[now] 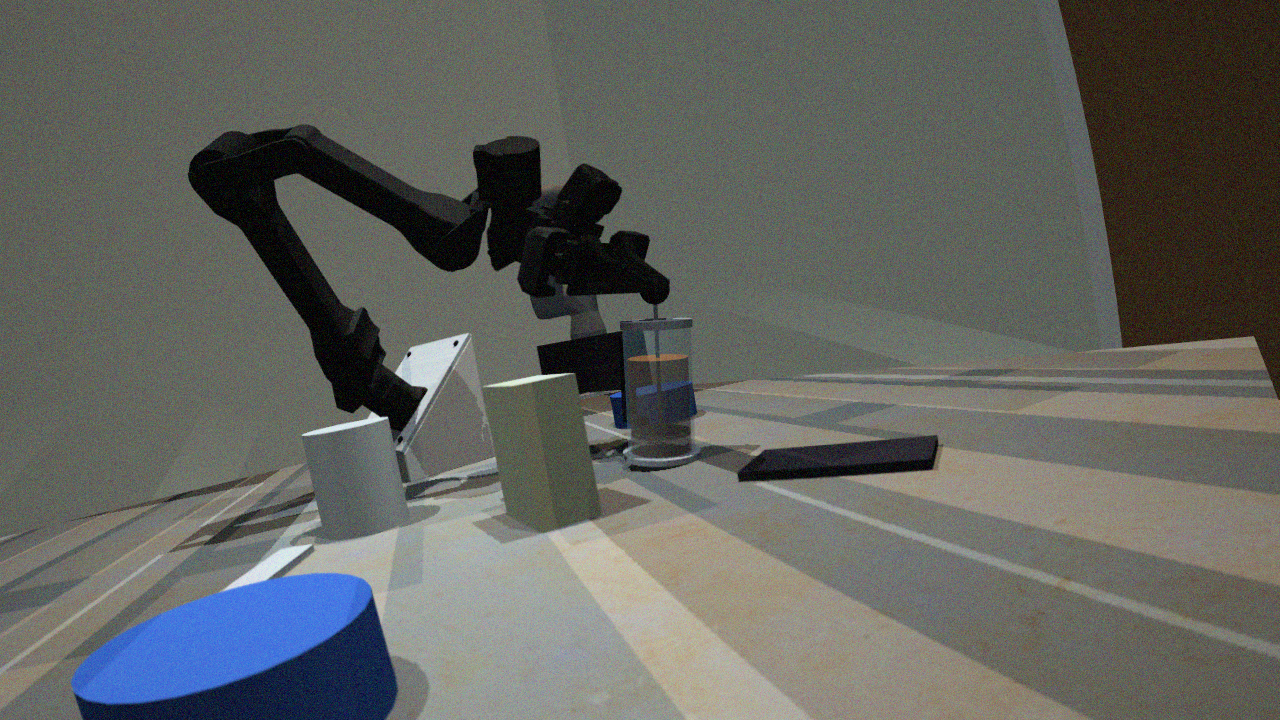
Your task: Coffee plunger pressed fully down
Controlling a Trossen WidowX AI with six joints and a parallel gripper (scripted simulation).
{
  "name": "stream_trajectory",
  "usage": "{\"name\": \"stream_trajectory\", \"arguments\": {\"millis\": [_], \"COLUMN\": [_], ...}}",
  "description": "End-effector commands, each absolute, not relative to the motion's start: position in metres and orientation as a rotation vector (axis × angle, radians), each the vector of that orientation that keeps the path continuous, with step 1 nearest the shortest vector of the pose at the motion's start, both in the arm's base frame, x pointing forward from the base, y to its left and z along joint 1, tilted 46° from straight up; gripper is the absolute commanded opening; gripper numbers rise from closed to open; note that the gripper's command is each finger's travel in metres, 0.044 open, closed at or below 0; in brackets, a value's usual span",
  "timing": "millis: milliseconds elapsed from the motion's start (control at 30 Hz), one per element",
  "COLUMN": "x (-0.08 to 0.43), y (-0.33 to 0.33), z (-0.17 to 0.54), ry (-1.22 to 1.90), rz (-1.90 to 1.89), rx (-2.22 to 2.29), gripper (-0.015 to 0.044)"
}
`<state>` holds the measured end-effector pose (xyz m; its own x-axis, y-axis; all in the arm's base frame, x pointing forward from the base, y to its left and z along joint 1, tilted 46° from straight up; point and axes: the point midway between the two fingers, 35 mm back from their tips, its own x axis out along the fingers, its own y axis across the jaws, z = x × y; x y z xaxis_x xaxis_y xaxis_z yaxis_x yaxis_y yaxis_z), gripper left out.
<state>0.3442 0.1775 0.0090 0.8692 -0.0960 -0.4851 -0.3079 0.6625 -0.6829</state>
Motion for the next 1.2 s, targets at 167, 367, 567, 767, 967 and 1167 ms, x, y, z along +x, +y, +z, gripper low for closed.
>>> {"name": "stream_trajectory", "arguments": {"millis": [167,367,567,767,967,1167], "x": [0.344,0.344,0.344,0.344,0.341,0.318], "y": [0.178,0.178,0.178,0.178,0.187,0.224], "z": [0.009,0.009,0.009,0.009,0.018,0.067], "ry": [0.519,0.519,0.519,0.519,0.525,0.534], "rz": [0.126,0.126,0.126,0.126,0.125,0.120], "rx": [-0.848,-0.848,-0.848,-0.848,-0.848,-0.857], "gripper": [0.0117,0.0117,0.0275,0.0432,0.0440,0.0440]}}
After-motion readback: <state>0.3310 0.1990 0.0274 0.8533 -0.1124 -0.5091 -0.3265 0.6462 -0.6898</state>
